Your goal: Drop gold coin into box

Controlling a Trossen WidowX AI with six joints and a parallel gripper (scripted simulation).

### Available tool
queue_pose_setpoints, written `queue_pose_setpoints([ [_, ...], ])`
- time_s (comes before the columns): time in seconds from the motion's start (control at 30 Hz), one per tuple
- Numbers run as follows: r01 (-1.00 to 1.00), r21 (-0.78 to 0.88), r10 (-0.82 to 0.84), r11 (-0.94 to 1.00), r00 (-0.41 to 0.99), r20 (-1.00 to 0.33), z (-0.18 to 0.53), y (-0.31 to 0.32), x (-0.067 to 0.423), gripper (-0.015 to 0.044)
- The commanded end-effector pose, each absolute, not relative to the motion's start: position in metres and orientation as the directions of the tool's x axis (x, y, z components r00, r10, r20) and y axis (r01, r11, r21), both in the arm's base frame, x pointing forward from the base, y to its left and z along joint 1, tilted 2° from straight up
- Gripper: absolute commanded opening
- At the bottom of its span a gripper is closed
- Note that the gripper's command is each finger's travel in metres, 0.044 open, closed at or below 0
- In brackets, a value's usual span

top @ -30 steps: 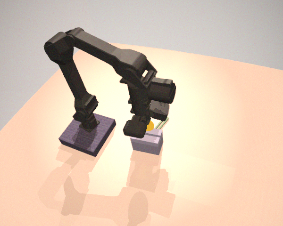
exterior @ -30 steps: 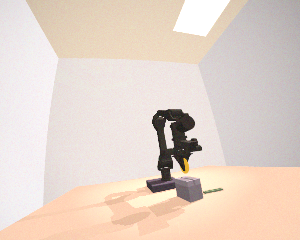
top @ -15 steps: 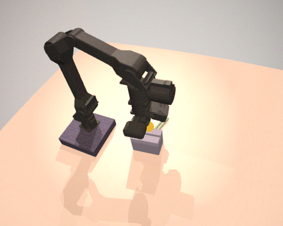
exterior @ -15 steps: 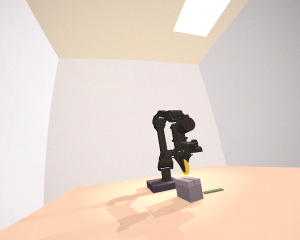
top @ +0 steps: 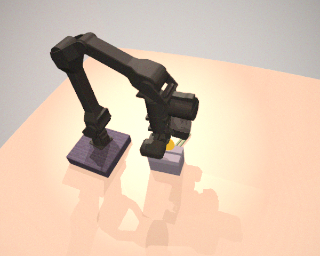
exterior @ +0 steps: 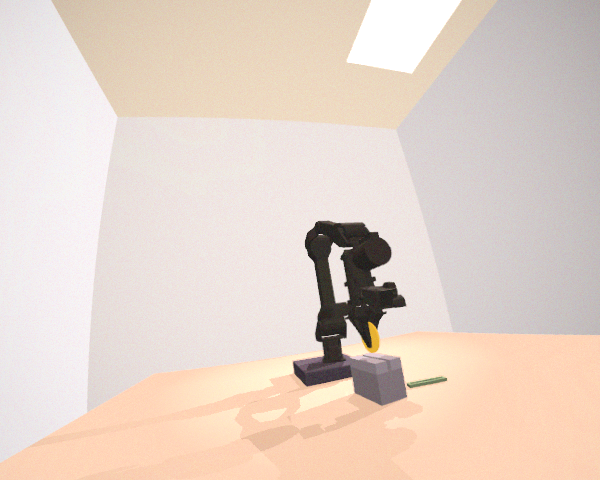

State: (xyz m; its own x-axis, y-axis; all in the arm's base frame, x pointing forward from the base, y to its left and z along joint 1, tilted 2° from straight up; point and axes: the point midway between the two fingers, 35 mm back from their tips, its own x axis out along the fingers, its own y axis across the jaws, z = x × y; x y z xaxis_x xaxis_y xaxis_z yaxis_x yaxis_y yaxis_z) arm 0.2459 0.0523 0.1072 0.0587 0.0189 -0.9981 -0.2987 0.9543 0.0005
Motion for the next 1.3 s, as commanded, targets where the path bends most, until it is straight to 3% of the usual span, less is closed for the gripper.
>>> queue_pose_setpoints([
  [0.0, -0.297, 0.0, 0.018, 0.955, 0.058, -0.998, 0.104, 0.052, 0.246, 0.0],
  [0.57, -0.297, 0.0, 0.018, 0.955, 0.057, -0.998, 0.098, 0.052, 0.246, 0.0],
  [0.77, -0.299, 0.0, 0.019, 0.954, 0.059, -0.998, 0.1, 0.052, 0.246, 0.0157],
  [1.07, -0.299, 0.0, 0.019, 0.954, 0.059, -0.998, 0.1, 0.052, 0.246, 0.0161],
  [1.27, -0.299, 0.001, 0.019, 0.954, 0.059, -0.998, 0.117, 0.052, 0.245, 0.0318],
])
